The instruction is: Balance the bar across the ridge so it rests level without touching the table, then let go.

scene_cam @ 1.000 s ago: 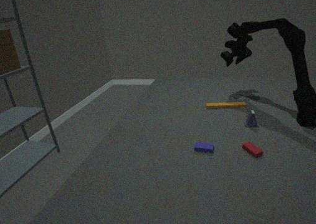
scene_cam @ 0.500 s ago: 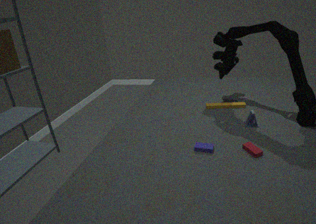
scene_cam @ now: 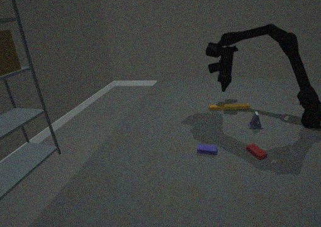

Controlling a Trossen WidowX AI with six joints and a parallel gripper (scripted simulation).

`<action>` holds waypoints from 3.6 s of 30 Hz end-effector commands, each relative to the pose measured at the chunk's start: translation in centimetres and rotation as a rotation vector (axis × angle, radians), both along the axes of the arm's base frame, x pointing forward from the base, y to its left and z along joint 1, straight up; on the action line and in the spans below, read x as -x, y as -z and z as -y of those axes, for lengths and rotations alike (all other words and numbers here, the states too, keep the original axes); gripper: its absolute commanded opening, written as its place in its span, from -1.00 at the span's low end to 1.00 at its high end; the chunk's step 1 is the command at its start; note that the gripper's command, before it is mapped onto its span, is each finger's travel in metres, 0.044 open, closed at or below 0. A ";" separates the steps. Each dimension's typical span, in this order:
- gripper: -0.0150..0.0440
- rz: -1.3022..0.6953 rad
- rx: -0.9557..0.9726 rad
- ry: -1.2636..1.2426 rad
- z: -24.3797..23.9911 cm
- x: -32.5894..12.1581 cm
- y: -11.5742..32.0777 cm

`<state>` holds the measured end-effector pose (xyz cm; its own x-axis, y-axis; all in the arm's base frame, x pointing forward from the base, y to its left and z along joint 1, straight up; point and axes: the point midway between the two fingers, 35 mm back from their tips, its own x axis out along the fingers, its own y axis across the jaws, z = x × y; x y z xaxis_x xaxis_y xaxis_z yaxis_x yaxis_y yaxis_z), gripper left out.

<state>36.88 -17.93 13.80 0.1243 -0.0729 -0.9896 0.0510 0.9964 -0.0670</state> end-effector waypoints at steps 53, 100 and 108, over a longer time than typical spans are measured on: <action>0.58 -0.093 -0.043 -0.189 -4.2 -0.4 8.3; -0.49 -0.093 -0.041 -0.187 -4.1 -0.6 1.1; -0.49 -0.093 -0.042 -0.188 -4.2 -0.3 -1.0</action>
<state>37.29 -13.81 13.99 0.0381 -0.0190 -0.9991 -0.1364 0.9904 -0.0241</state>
